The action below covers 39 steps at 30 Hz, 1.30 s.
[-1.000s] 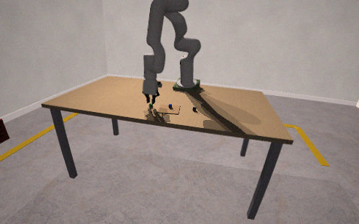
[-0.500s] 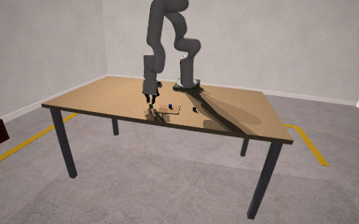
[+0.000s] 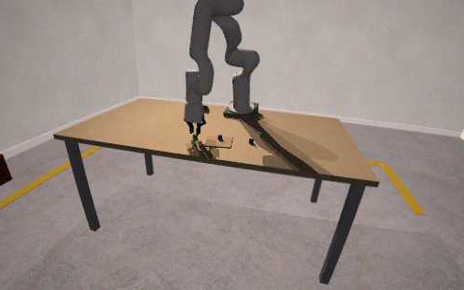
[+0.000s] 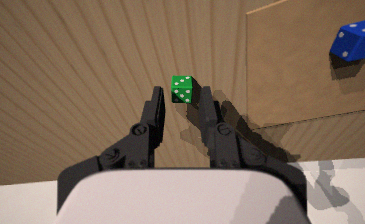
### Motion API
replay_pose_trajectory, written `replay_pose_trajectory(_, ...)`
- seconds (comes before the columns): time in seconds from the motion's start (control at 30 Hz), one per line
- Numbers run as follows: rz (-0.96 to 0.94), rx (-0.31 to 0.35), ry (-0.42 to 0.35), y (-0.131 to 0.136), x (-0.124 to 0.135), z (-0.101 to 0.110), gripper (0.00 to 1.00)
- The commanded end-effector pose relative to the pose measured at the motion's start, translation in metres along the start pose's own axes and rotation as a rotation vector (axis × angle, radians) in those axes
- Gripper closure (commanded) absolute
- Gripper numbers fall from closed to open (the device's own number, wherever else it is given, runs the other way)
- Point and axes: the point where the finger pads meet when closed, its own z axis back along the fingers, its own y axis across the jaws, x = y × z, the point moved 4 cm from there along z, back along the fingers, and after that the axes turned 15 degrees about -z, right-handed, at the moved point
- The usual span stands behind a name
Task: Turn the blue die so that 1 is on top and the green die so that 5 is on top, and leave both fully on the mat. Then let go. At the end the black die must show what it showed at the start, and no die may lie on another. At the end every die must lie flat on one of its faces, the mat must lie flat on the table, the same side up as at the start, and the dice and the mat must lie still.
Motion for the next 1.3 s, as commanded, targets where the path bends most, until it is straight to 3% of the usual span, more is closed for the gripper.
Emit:
replay_pose_trajectory(0.0, 0.000, 0.000, -0.002, 0.000, 0.001, -0.003, 0.64)
replay_pose_trajectory(0.57, 0.000, 0.000, -0.002, 0.000, 0.001, -0.021, 0.64)
replay_pose_trajectory(1.27, 0.000, 0.000, -0.002, 0.000, 0.001, -0.022, 0.64)
